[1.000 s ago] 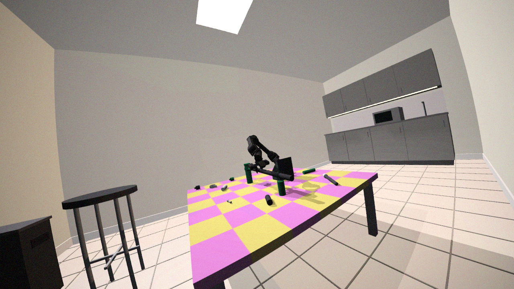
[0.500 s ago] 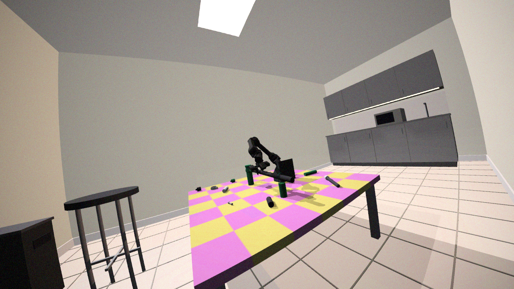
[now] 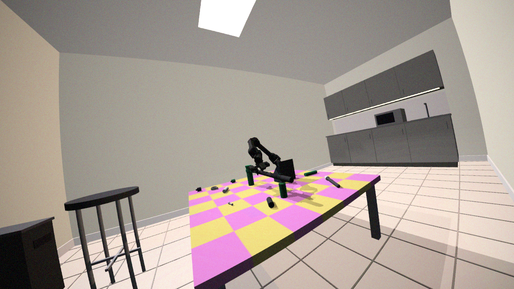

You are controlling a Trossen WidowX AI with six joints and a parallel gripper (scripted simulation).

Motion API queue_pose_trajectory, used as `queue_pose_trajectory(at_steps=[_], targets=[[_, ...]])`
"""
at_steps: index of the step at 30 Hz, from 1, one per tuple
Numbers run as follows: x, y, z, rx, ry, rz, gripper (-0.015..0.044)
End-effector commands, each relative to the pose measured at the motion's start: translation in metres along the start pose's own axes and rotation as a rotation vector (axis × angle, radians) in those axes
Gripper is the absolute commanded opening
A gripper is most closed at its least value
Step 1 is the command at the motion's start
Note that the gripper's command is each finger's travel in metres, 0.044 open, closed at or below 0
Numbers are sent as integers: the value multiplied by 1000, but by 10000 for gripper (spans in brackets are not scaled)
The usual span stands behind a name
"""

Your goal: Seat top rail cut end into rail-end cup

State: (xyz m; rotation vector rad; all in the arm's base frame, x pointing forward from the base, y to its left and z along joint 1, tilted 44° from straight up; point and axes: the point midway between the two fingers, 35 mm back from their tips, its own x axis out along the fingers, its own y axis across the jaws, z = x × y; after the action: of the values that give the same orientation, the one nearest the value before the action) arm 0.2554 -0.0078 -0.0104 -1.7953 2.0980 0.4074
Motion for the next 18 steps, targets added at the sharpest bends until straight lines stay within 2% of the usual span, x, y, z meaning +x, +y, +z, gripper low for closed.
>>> queue_pose_trajectory(at_steps=[1, 18], targets=[[-2, -1, -4, -3, 4, -10, 0], [0, 0, 0, -1, -1, 0, 0]])
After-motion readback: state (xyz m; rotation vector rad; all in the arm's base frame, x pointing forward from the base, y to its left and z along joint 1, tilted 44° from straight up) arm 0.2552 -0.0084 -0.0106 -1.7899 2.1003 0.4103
